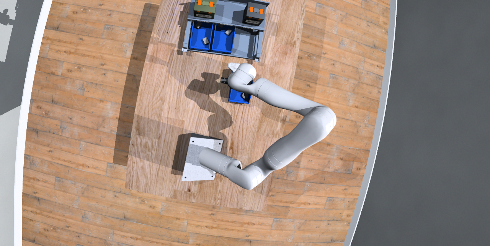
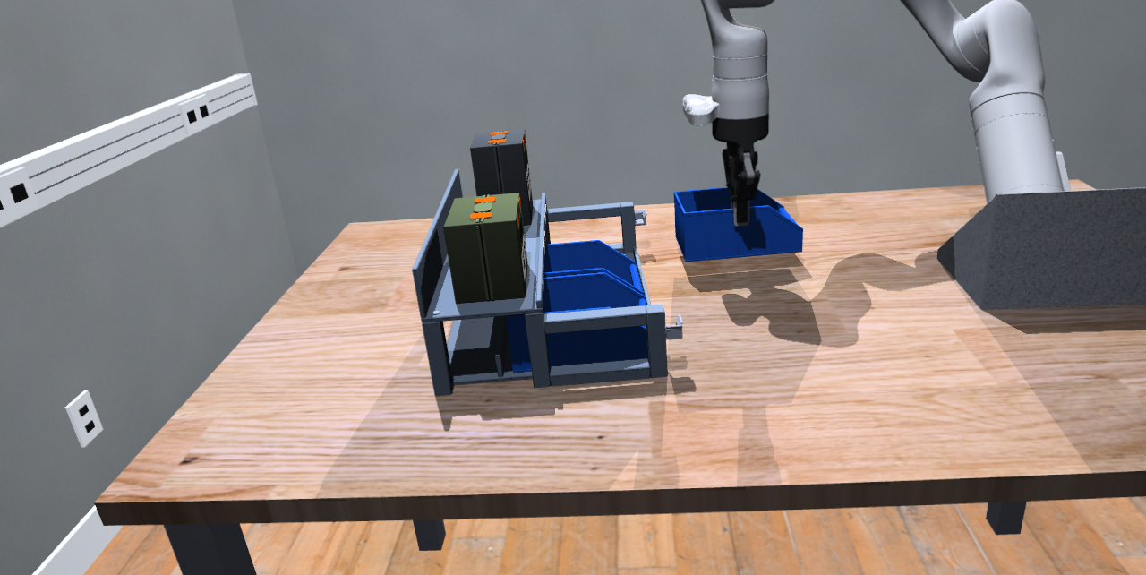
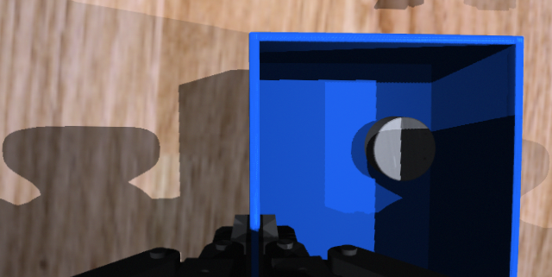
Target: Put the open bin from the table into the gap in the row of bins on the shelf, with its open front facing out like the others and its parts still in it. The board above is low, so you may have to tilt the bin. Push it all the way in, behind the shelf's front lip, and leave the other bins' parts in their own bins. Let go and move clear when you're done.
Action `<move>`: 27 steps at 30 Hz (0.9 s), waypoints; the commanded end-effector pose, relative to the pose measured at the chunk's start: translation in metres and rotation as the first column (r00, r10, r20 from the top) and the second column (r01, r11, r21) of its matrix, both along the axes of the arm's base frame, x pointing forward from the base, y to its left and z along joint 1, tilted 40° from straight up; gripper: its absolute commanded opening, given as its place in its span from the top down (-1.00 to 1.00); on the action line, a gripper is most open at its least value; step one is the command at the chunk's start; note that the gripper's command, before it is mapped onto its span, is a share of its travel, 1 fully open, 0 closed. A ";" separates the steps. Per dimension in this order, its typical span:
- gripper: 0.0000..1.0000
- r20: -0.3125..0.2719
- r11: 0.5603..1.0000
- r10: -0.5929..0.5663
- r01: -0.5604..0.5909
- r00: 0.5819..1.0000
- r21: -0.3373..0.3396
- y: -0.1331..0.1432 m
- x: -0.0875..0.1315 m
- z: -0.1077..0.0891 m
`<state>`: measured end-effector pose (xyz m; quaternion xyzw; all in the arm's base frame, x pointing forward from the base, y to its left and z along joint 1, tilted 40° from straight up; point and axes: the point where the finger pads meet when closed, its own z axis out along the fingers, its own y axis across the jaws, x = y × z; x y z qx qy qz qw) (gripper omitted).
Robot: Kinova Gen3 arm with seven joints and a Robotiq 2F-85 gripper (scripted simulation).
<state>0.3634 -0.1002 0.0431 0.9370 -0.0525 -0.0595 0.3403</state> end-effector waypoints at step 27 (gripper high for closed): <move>0.80 0.002 1.000 0.002 -0.002 1.000 0.001 -0.002 0.036 -0.005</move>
